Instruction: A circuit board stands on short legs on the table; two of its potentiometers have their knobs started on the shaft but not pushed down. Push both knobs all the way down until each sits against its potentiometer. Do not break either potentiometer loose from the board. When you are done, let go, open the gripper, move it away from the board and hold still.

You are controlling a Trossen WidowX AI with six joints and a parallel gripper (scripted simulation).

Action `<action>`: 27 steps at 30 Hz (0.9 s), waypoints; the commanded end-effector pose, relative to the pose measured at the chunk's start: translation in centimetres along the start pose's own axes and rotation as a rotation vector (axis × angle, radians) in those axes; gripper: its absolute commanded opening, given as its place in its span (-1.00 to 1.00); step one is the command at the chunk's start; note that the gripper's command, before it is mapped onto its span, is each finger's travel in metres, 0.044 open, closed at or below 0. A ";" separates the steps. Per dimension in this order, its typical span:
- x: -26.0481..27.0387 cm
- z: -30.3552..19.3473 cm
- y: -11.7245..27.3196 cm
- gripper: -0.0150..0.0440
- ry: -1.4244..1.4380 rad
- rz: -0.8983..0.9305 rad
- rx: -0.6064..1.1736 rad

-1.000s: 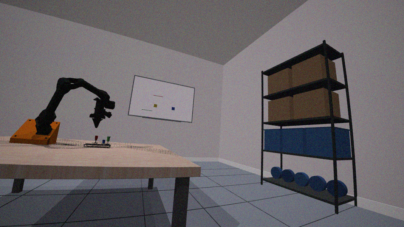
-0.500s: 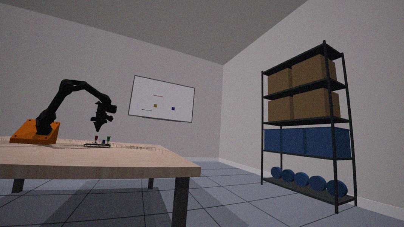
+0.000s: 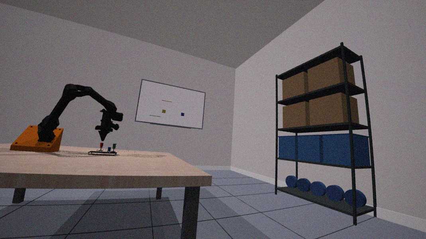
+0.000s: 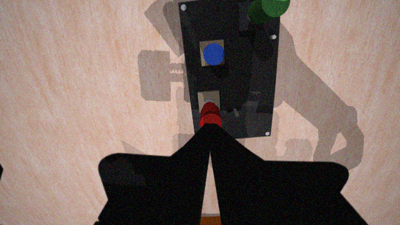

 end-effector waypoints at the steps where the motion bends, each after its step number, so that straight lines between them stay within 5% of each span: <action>1: -0.1 -0.2 -0.8 -0.49 0.007 -0.008 0.002; 27: -0.1 -0.2 -1.1 -0.49 0.007 -0.008 0.002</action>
Point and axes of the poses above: the point midway between the two fingers, 35 mm back from their tips, its own y axis back along the fingers, its own x axis across the jaws, z = x × y, the point moved 1 cm from there along y, back along the fingers, and after that the axes turned 5 degrees about -y, right-handed, at the moved point
